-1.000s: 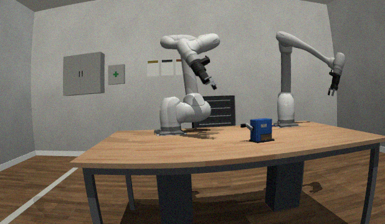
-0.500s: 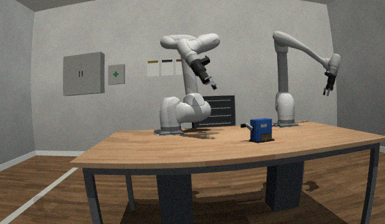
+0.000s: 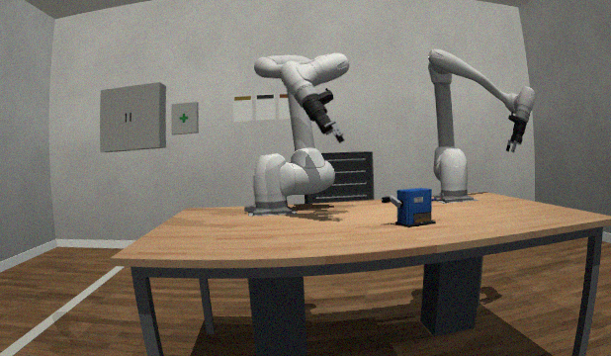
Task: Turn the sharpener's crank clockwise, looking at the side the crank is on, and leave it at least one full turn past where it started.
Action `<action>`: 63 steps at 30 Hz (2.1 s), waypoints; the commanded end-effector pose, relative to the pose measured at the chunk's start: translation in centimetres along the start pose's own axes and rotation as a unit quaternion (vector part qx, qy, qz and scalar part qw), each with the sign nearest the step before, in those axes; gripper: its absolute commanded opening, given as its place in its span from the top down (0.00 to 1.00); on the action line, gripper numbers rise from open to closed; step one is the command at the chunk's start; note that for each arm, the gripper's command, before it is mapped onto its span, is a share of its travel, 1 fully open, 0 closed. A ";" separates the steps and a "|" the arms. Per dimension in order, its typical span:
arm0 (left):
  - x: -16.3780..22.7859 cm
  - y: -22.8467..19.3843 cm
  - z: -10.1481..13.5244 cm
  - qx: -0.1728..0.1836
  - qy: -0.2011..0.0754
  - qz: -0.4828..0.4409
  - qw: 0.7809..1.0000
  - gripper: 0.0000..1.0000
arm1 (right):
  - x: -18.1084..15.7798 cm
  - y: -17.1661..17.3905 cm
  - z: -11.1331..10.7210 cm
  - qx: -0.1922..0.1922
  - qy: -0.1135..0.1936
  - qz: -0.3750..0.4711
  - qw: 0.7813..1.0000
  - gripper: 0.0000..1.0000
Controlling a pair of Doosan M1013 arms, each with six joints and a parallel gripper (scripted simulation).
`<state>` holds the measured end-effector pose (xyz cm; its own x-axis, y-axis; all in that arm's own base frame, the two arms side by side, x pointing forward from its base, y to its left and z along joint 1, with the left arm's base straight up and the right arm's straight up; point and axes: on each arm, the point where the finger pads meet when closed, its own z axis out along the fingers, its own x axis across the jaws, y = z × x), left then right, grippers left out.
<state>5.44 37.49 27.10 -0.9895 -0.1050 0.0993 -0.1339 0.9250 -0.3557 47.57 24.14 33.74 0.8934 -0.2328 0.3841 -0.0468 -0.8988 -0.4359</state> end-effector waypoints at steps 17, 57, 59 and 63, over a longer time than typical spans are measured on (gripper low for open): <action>4.3 -2.0 1.2 0.014 -0.009 0.016 1.000 0.00 | 0.1 0.0 0.0 0.000 0.000 0.000 1.000 0.00; 8.8 -4.9 3.0 0.030 -0.022 0.035 0.999 0.00 | 0.1 0.0 0.0 0.000 0.000 0.000 1.000 0.00; 8.9 -5.0 3.0 0.031 -0.023 0.036 0.999 0.00 | 0.1 0.0 0.0 0.000 0.000 0.000 1.000 0.00; 9.0 -5.1 3.1 0.031 -0.023 0.037 0.999 0.00 | 0.1 0.0 0.0 0.000 0.000 0.000 1.000 0.00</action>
<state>-2.96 30.65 26.88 -0.9980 -0.0561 0.0281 -0.0628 0.9059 -0.4189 47.57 24.14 33.74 0.8934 -0.2328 0.3841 -0.0468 -0.8988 -0.4359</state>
